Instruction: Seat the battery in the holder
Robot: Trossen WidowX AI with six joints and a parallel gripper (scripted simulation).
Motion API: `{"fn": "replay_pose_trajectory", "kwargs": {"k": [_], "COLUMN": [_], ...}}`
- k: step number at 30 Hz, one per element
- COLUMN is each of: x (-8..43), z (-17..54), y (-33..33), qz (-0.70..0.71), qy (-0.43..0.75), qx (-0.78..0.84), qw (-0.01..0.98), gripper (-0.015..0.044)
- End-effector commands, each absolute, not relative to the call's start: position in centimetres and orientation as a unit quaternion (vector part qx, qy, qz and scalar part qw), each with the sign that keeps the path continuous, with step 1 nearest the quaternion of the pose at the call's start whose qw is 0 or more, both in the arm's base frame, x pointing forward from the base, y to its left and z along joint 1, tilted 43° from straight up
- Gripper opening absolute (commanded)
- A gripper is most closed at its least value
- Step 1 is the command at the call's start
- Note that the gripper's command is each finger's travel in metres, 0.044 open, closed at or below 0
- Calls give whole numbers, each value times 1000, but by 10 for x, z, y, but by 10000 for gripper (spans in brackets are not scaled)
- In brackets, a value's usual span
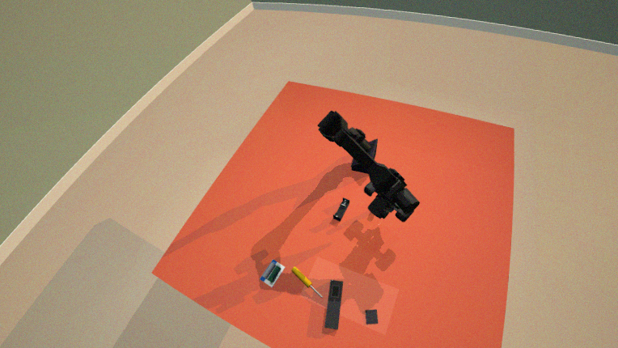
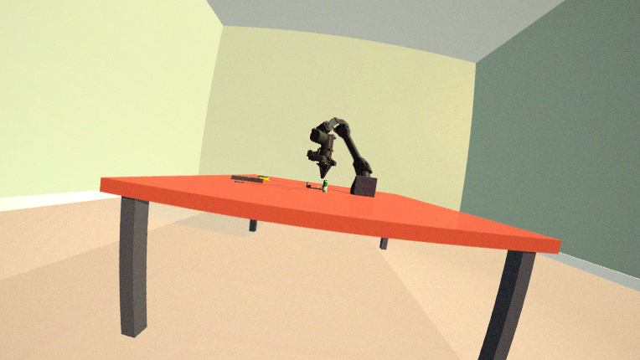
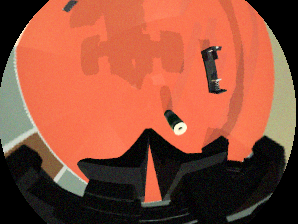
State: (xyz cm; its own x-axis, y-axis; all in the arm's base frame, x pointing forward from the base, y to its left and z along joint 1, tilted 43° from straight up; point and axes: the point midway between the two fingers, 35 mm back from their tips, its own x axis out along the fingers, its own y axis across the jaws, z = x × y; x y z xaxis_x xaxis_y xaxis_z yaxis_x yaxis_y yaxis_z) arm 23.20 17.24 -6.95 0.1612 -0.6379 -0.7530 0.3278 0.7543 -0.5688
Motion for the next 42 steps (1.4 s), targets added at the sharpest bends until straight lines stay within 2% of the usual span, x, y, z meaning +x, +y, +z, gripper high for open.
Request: {"fn": "replay_pose_trajectory", "kwargs": {"k": [1,42], "x": [232,212], "z": [-87,-52], "y": [151,104], "qz": [-325,-326], "qy": [562,562], "qx": [-146,-148], "qw": [746,745], "gripper": [0,0]}}
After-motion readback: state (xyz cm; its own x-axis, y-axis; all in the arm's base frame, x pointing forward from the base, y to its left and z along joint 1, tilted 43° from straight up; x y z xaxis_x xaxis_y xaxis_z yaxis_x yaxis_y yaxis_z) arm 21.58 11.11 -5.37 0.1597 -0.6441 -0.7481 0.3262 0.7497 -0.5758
